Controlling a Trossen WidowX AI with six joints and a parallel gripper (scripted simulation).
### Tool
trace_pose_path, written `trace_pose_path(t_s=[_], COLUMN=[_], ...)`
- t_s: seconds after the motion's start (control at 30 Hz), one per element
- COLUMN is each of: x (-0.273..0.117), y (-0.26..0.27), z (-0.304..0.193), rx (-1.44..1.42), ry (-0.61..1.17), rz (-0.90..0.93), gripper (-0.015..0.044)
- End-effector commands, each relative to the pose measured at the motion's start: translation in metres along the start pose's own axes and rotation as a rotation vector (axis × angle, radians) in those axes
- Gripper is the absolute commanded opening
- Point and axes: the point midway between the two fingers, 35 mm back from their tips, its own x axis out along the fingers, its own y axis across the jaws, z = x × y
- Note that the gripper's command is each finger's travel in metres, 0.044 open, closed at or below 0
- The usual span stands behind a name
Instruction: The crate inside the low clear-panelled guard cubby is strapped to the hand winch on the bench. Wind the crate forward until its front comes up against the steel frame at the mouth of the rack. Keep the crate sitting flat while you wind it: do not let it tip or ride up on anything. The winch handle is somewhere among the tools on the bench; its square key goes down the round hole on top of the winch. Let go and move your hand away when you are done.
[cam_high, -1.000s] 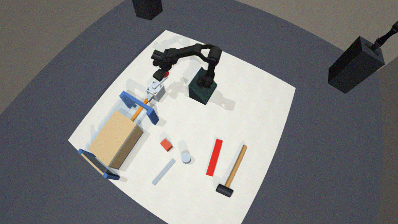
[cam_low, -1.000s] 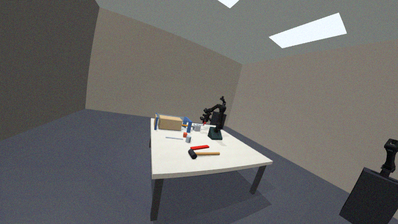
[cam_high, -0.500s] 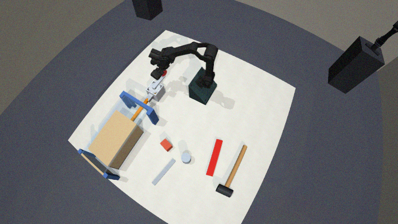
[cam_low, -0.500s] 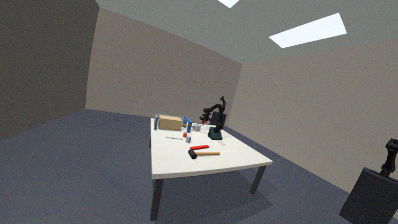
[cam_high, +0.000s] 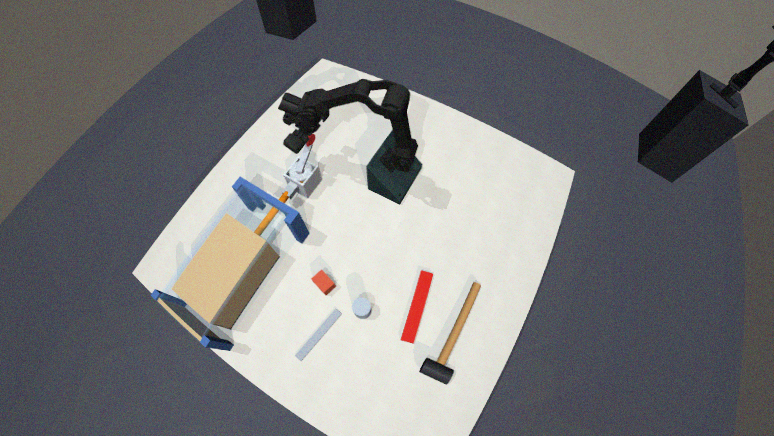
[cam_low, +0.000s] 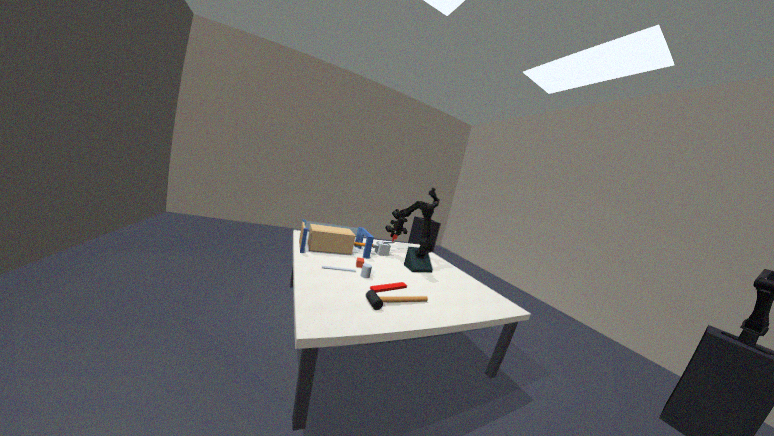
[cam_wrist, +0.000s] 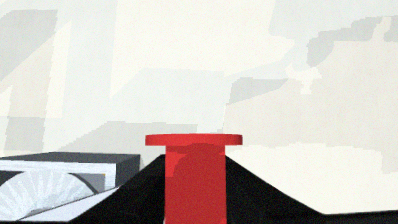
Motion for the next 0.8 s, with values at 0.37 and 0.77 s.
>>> trace_pose_path(t_s=[0.37, 0.77], x=[0.01, 0.015], y=[0.015, 0.026], z=[0.022, 0.033], rx=[-0.003, -0.003], ry=[-0.017, -0.017], rz=[0.011, 0.012], gripper=[0.0, 0.0])
